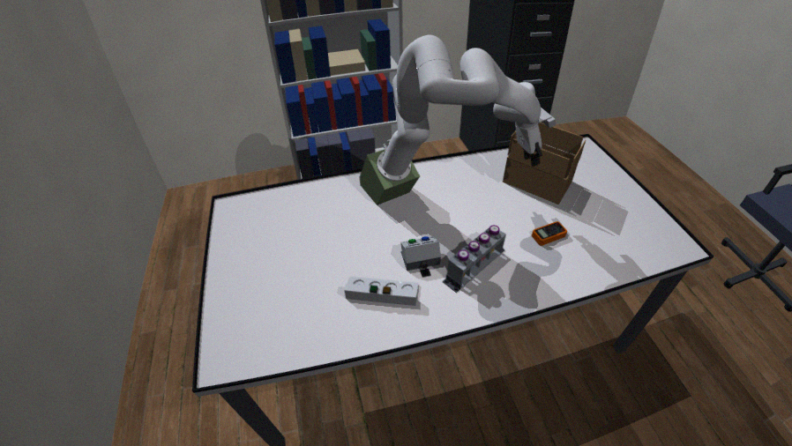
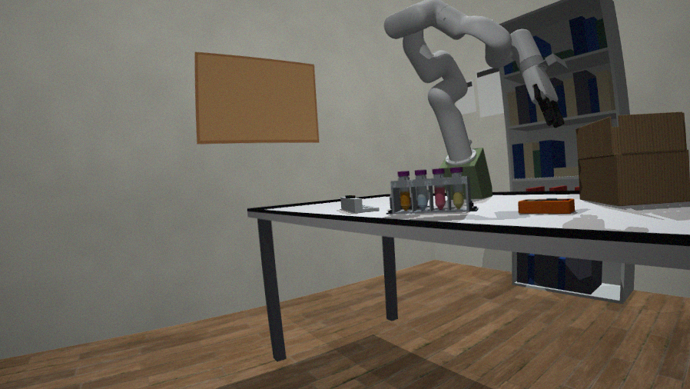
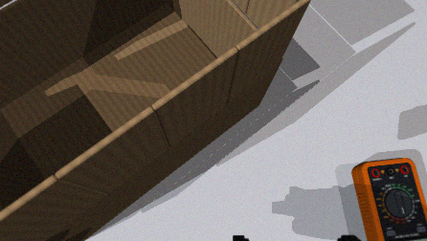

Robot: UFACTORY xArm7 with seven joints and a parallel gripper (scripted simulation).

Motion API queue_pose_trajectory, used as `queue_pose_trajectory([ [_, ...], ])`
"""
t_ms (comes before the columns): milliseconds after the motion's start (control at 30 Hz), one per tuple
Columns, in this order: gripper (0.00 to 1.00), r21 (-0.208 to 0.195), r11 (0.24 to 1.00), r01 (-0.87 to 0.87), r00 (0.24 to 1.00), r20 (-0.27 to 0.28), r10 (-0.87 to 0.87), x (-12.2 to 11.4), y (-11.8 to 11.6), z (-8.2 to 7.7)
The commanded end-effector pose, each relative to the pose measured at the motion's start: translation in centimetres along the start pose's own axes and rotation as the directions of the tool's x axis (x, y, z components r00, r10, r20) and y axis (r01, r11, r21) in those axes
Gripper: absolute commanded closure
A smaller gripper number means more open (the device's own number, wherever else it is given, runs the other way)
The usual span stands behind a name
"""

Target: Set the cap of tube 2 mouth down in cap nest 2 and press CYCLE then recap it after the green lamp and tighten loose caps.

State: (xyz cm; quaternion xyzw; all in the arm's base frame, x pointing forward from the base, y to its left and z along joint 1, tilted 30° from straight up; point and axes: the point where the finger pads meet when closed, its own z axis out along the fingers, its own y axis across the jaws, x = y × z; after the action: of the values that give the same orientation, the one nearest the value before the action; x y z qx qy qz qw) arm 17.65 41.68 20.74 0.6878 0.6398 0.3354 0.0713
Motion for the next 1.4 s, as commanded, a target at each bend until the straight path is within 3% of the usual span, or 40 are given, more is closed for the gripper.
queue_pose_trajectory([
  [0, 0.54, -0.003, 1.0, 0.009, 1.0, 0.006, -0.009, -0.4, 1.0, 0.1],
  [267, 0.54, -0.012, 1.0, 0.029, 0.999, 0.034, -0.028, -2.4, 4.0, 0.9],
  [300, 0.54, -0.017, 0.999, 0.048, 0.997, 0.061, -0.047, -2.7, 4.4, 0.9],
  [500, 0.54, -0.018, 0.999, 0.048, 0.997, 0.062, -0.047, -3.8, 6.0, 1.3],
  [533, 0.54, -0.02, 0.998, 0.067, 0.994, 0.089, -0.065, -4.2, 6.4, 1.3],
  [1367, 0.54, -0.007, 0.99, 0.138, 0.973, 0.186, -0.135, -12.1, 14.1, 2.1],
])
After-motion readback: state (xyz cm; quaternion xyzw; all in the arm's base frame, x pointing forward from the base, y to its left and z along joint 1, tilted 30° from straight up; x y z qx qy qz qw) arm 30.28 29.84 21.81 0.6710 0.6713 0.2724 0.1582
